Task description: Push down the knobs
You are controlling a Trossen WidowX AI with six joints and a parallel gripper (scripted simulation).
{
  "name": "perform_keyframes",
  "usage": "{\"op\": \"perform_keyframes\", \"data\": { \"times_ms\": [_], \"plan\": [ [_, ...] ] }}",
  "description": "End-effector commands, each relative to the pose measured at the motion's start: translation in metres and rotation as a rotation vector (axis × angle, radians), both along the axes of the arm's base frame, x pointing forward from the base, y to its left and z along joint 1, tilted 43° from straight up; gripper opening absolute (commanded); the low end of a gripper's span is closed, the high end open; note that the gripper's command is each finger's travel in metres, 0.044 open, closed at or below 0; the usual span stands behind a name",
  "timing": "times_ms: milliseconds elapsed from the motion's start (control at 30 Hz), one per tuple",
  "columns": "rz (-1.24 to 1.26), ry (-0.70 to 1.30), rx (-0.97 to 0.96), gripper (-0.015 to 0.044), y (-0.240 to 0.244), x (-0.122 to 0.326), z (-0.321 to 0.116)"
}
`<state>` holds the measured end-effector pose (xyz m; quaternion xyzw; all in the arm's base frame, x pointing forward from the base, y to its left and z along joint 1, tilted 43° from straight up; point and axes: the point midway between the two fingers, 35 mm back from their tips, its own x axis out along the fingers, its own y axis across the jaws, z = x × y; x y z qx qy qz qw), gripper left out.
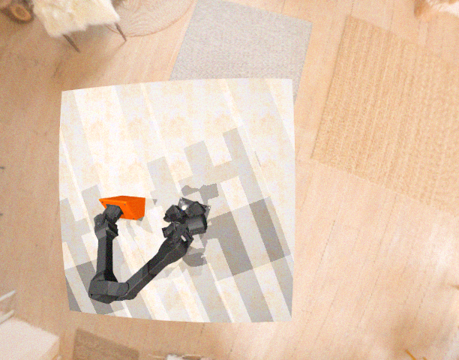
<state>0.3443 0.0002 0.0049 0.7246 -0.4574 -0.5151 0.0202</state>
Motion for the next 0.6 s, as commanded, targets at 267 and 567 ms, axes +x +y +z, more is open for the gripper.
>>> {"op": "perform_keyframes", "data": {
  "times_ms": [267,567],
  "plan": [
    [0.004,0.01,0.009,0.044,0.02,-0.139,0.004],
    [0.004,0.01,0.007,0.044,0.019,-0.147,0.004]
  ]
}}
